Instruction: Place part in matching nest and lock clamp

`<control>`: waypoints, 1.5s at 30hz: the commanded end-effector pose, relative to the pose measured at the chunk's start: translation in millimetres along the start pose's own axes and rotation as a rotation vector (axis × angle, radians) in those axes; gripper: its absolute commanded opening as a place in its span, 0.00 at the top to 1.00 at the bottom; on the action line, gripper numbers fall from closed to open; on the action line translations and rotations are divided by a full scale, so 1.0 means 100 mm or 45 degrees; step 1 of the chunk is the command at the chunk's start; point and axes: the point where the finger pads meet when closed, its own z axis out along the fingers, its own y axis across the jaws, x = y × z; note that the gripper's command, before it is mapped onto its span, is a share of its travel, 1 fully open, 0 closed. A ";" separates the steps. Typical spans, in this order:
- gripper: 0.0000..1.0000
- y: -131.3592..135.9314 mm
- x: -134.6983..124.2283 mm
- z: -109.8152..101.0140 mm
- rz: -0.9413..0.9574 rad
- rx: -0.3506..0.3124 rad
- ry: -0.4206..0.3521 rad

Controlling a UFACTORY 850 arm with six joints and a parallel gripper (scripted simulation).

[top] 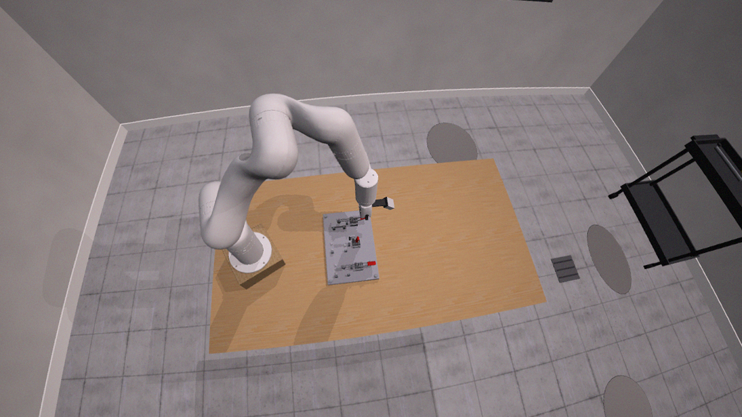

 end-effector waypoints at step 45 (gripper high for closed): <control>1.00 0.00 0.02 0.13 0.000 0.001 0.002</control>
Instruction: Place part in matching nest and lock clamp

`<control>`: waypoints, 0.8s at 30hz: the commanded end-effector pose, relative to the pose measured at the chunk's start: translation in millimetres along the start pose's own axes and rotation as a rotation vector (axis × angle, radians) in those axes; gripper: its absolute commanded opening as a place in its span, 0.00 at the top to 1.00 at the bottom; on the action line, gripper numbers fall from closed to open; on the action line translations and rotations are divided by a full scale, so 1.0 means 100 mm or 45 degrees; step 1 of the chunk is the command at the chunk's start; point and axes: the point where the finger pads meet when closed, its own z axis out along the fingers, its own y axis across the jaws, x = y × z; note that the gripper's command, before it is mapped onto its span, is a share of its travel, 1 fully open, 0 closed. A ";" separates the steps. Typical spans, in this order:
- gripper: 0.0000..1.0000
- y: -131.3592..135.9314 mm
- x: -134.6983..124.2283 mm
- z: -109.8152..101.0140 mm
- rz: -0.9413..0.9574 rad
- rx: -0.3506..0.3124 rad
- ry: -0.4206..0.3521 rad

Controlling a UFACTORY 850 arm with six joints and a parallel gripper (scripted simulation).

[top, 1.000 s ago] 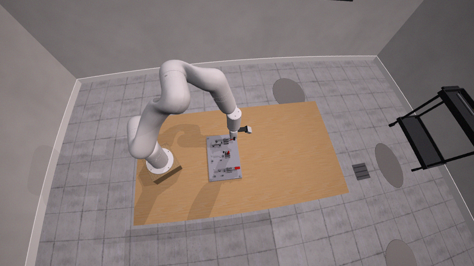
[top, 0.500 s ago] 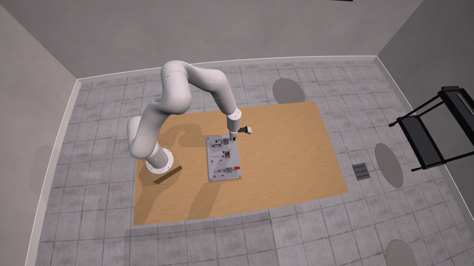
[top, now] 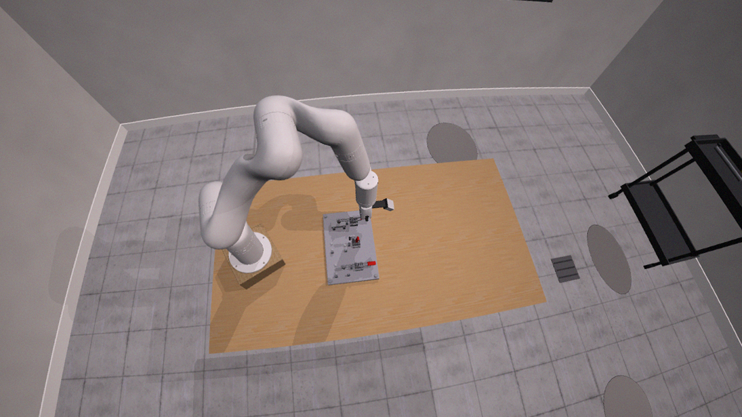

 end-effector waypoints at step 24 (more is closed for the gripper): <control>1.00 0.00 0.01 0.01 0.000 0.000 0.002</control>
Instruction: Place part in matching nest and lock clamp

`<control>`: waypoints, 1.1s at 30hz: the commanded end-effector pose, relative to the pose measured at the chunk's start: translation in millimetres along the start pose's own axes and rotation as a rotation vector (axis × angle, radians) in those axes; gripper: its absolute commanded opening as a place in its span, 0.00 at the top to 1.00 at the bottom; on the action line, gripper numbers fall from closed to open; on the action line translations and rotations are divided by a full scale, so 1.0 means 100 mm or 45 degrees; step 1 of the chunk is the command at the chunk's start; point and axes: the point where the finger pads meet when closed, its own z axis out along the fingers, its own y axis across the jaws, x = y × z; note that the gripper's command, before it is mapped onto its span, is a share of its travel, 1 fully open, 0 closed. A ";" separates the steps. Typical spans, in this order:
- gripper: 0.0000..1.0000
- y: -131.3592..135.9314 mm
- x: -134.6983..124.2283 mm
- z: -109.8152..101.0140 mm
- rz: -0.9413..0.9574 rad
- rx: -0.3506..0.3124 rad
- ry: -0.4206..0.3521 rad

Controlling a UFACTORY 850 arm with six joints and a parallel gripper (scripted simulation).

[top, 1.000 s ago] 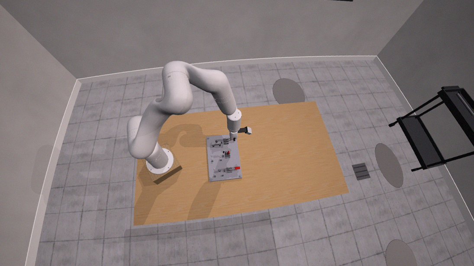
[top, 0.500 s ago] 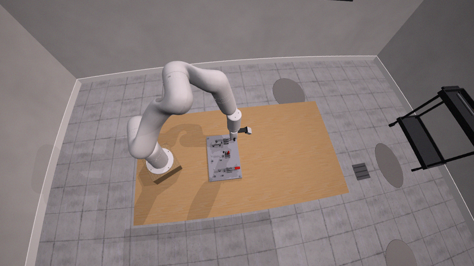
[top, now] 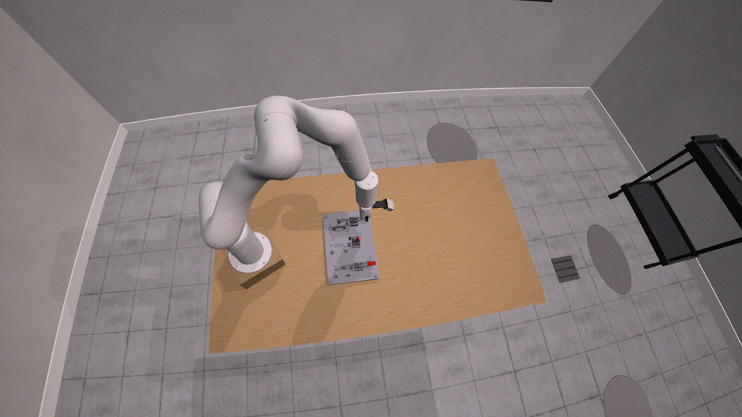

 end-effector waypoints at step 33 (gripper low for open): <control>1.00 0.00 0.01 0.03 0.000 0.001 0.002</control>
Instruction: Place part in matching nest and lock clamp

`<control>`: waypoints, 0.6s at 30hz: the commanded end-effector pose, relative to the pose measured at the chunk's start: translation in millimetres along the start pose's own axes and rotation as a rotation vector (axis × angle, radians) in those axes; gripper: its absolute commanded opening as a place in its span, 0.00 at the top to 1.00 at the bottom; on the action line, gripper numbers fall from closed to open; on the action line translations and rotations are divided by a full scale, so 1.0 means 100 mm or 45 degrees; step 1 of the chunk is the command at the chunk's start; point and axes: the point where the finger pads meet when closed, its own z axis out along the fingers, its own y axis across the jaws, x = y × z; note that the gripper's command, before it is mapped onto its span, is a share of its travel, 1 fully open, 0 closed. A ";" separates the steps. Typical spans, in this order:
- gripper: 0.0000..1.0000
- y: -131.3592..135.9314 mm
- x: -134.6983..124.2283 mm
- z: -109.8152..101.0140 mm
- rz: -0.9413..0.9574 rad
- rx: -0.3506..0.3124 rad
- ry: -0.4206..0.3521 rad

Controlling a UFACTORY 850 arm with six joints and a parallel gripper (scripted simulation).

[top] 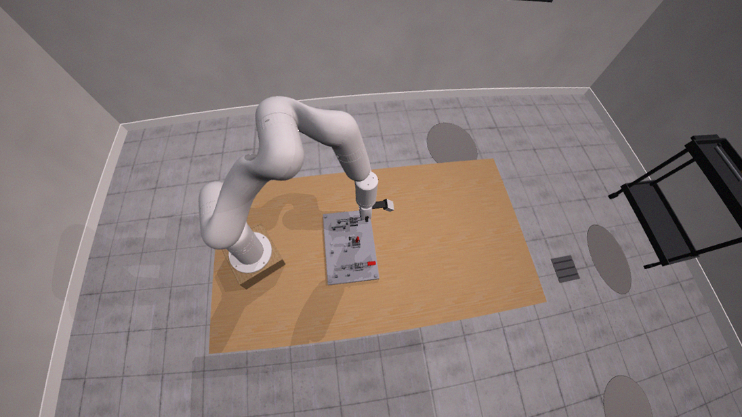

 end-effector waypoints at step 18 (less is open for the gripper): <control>1.00 0.00 0.01 0.02 0.000 0.001 0.002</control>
